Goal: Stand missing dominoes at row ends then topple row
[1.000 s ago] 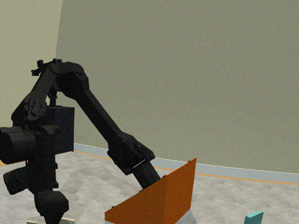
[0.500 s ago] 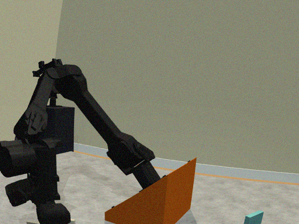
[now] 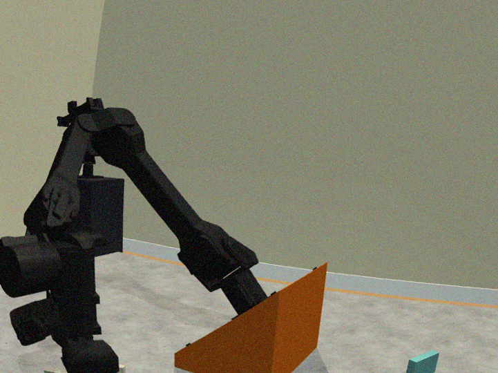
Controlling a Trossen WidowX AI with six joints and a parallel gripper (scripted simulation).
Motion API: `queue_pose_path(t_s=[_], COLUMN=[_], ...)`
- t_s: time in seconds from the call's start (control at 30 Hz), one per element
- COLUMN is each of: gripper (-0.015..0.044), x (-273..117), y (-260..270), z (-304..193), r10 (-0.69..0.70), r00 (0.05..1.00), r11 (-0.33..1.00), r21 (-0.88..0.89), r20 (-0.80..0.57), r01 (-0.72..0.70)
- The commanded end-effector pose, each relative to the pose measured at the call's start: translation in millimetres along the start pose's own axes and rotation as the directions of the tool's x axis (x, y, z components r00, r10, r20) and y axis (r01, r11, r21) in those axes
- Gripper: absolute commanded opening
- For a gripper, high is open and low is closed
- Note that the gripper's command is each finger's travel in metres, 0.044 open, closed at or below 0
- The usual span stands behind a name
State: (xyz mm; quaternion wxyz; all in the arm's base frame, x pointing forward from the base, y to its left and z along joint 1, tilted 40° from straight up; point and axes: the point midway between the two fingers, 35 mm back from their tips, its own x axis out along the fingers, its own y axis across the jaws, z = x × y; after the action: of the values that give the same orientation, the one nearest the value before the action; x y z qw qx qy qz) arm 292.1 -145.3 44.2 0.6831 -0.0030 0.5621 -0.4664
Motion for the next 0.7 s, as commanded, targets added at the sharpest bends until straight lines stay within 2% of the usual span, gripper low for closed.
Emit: queue_pose_path(t_s=[0.0, 0.67], gripper=[0.0184, 0.0050], x=[0.6, 0.6], y=[-0.7, -0.7], z=[-0.2, -0.2], r10=[-0.006, -0.006], r00=[1.000, 1.000], r11=[1.000, 1.000], r21=[-0.004, -0.004], r20=[0.003, 0.003], r01=[0.006, 0.006])
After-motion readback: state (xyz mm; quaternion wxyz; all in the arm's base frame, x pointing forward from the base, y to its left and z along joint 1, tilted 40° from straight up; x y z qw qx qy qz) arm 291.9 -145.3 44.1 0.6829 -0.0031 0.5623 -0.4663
